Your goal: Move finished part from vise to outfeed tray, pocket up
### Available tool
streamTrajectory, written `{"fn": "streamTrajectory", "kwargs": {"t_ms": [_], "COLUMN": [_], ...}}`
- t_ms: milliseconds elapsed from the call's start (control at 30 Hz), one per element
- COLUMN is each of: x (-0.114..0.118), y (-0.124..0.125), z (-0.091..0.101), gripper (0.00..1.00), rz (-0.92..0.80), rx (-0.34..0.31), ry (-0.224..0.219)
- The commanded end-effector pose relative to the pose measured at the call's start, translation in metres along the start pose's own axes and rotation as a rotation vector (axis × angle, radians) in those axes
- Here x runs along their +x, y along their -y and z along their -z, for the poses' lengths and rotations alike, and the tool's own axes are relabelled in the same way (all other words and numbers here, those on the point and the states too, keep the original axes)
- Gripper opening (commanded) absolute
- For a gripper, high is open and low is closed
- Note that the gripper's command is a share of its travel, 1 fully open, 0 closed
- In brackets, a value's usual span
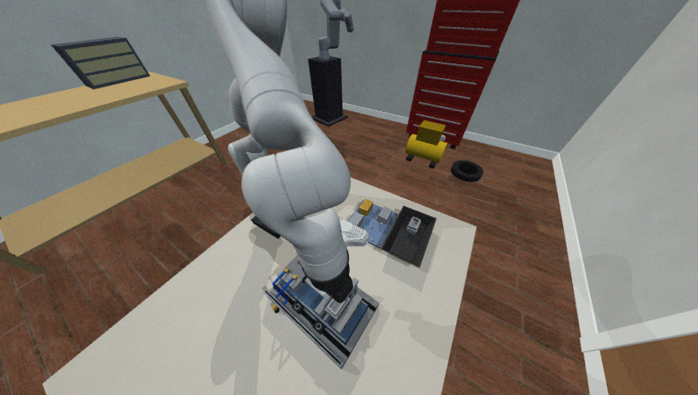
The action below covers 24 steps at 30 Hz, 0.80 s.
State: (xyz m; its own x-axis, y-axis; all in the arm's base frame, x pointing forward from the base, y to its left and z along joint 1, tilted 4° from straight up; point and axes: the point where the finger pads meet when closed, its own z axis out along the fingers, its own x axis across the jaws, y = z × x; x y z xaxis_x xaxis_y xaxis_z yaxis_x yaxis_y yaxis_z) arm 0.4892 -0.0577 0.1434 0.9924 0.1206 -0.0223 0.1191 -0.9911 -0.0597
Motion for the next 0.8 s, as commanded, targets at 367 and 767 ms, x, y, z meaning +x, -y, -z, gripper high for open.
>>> {"fn": "streamTrajectory", "kwargs": {"t_ms": [367, 767], "x": [-0.004, -0.006], "y": [-0.015, -0.020], "z": [-0.005, -0.007], "gripper": [1.00, 1.00], "rz": [0.002, 0.003], "rx": [-0.028, -0.038], "ry": [0.029, 0.040]}}
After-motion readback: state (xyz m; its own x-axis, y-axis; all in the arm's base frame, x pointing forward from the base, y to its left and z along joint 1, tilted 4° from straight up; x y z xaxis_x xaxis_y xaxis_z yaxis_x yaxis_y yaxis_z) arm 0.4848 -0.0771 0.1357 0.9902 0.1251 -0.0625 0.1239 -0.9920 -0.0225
